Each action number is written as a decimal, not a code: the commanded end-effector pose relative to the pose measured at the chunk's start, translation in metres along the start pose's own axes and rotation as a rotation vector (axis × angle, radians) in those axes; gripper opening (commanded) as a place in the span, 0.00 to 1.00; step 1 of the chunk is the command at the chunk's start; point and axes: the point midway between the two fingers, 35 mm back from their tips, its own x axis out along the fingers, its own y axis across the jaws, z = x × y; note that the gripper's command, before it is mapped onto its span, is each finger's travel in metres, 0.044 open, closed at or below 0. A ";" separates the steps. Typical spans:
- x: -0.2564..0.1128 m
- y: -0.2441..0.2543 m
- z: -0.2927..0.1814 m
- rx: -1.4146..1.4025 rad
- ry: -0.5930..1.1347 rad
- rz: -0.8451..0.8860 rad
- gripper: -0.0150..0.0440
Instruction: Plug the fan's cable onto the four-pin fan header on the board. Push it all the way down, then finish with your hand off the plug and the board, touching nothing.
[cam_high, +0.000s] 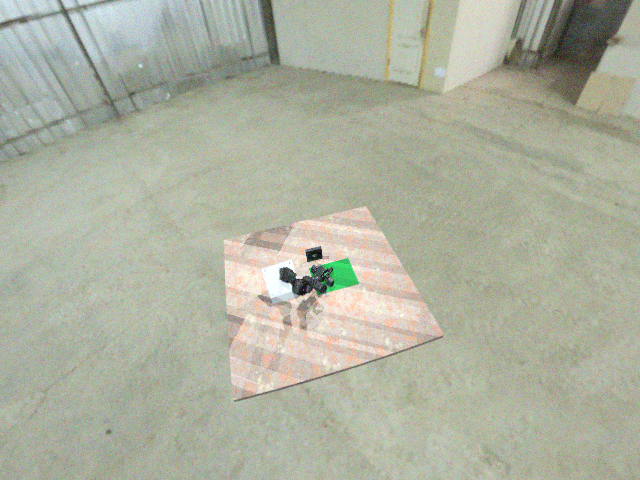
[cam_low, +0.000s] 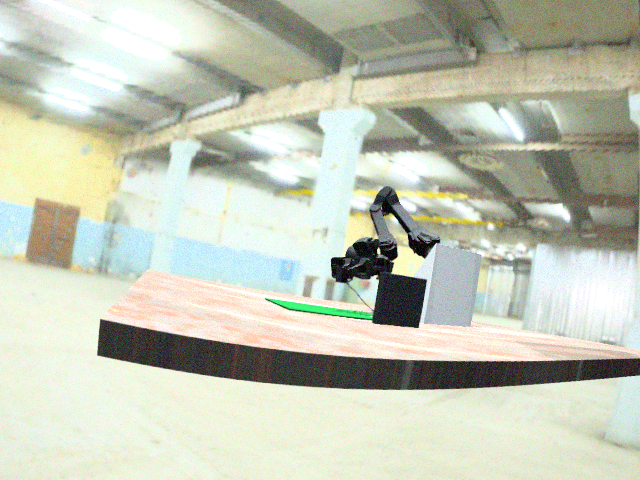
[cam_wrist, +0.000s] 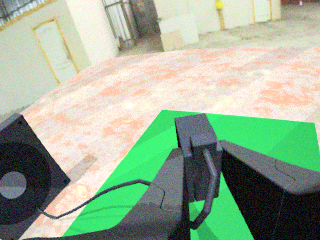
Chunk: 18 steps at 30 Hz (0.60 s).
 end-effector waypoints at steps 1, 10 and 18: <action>-0.005 -0.001 0.004 -0.036 -0.031 -0.020 0.25; -0.011 -0.001 0.009 -0.064 -0.053 -0.039 0.25; -0.010 -0.001 0.010 -0.056 -0.047 -0.035 0.25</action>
